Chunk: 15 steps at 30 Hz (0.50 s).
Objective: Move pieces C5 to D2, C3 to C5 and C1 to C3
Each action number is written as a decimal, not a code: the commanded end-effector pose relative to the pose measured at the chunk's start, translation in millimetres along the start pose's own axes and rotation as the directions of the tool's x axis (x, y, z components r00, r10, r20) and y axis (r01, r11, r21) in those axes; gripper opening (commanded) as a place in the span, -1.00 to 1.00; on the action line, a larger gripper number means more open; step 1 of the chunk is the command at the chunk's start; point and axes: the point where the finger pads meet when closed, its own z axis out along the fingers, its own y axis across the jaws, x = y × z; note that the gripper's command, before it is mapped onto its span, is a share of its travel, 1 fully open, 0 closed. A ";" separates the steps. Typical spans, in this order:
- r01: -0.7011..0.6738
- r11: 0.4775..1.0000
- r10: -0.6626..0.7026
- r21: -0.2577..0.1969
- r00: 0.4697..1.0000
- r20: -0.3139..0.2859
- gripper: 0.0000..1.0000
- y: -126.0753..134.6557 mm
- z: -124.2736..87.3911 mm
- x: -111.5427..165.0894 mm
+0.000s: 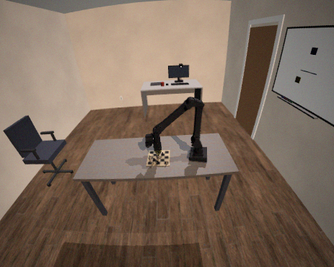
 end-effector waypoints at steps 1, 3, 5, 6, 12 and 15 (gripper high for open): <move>0.009 1.000 -0.009 -0.003 1.000 0.016 -0.31 -2.4 -1.1 -6.5; 0.009 1.000 -0.009 -0.003 1.000 0.016 -0.31 -2.4 -1.0 -6.3; 0.009 1.000 -0.009 -0.003 1.000 0.014 -0.31 -2.4 -0.4 -3.4; 0.008 1.000 -0.008 -0.003 1.000 0.017 -0.31 -2.5 -1.9 -3.3; 0.008 1.000 -0.008 -0.002 0.999 0.040 -0.31 -2.9 -9.6 -2.8; 0.008 1.000 -0.008 -0.002 0.999 0.048 -0.31 -3.2 -12.5 -6.4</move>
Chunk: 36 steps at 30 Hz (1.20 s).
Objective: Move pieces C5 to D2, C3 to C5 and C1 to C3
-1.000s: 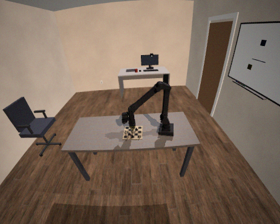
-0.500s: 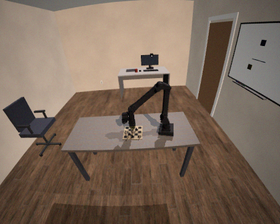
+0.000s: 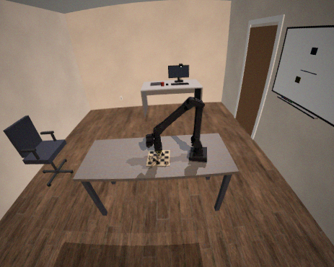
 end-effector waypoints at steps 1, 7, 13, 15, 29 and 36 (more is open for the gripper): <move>0.008 1.000 -0.008 -0.002 0.999 0.053 -0.31 -3.0 -14.1 -12.2; 0.009 1.000 -0.009 -0.002 0.999 0.037 -0.31 -2.7 -8.4 -10.4; 0.009 1.000 -0.009 -0.002 0.999 0.037 -0.31 -2.7 -8.4 -10.4; 0.009 1.000 -0.009 -0.002 0.999 0.037 -0.31 -2.7 -8.4 -10.4; 0.009 1.000 -0.009 -0.002 0.999 0.037 -0.31 -2.7 -8.4 -10.4; 0.009 1.000 -0.009 -0.002 0.999 0.037 -0.31 -2.7 -8.4 -10.4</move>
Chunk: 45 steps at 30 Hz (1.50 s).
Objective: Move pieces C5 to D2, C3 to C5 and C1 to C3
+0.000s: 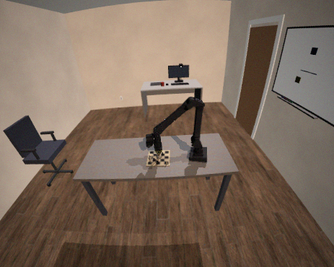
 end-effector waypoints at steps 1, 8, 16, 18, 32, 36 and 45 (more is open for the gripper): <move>0.008 1.000 -0.008 -0.002 0.999 0.036 -0.31 -2.6 -7.8 -10.2; 0.008 1.000 -0.008 -0.003 1.000 0.013 -0.31 -2.4 3.5 -4.8; 0.008 1.000 -0.008 -0.003 1.000 0.012 -0.31 -2.4 13.3 -4.1; 0.008 1.000 -0.008 -0.002 0.999 0.032 -0.31 -2.6 11.7 -14.3; 0.009 1.000 -0.008 -0.003 1.000 0.028 -0.31 -2.5 32.0 -12.4; 0.009 1.000 -0.009 -0.002 0.999 0.033 -0.31 -2.5 26.2 -11.7; 0.009 1.000 -0.009 -0.002 0.999 0.033 -0.31 -2.5 26.2 -11.7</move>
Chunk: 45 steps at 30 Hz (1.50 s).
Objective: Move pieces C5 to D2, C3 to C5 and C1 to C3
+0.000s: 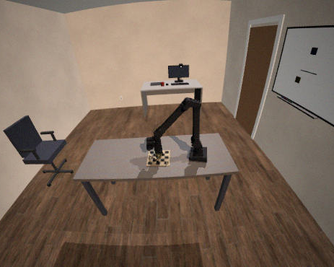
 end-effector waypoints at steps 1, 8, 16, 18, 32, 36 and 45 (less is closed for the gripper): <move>0.009 1.000 -0.009 -0.003 0.999 0.033 -0.31 -2.5 -8.8 -11.7; 0.009 1.000 -0.009 -0.003 0.999 0.033 -0.31 -2.5 -8.8 -11.7; 0.009 1.000 -0.009 -0.003 0.999 0.033 -0.31 -2.5 -8.8 -11.7; 0.009 1.000 -0.009 -0.003 0.999 0.033 -0.31 -2.5 -8.8 -11.7; 0.009 1.000 -0.009 -0.003 0.999 0.033 -1.00 -2.5 -8.8 -11.7; 0.009 1.000 -0.009 -0.003 0.999 0.033 -1.00 -2.5 -8.8 -11.7; 0.009 1.000 -0.009 -0.003 0.999 0.033 -1.00 -2.5 -8.8 -11.7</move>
